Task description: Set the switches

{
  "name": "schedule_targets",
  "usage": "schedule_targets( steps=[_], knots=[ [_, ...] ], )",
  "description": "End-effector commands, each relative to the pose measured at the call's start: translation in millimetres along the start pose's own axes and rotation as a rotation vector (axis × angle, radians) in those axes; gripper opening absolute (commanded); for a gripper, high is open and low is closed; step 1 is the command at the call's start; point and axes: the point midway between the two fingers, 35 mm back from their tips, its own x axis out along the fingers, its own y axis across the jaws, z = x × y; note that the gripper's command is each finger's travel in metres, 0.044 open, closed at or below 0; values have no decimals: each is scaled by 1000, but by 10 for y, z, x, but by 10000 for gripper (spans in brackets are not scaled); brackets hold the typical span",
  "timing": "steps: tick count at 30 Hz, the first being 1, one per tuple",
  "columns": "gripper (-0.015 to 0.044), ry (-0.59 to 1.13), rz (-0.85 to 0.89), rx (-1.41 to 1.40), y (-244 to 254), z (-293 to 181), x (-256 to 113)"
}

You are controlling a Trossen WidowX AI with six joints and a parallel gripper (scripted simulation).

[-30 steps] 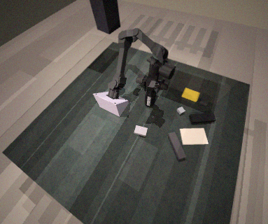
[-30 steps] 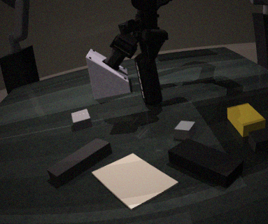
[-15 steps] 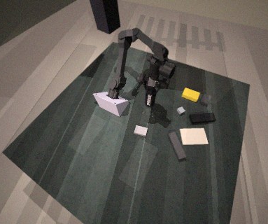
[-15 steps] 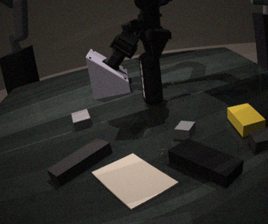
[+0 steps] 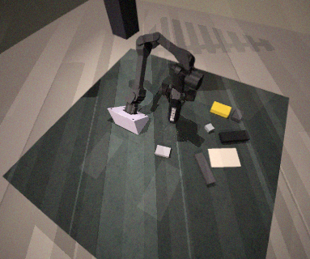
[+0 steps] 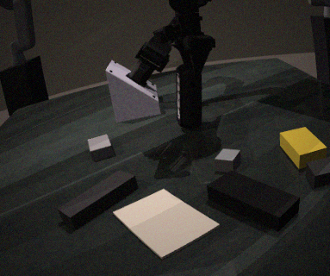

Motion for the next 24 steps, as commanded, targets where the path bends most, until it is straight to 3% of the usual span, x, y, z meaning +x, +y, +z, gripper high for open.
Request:
schedule_targets(
  steps=[1, 24],
  knots=[
    [338, 25, -6, -2, -1, -70, 24],
    [338, 83, -6, -2, -1, -239, 52]
  ],
)
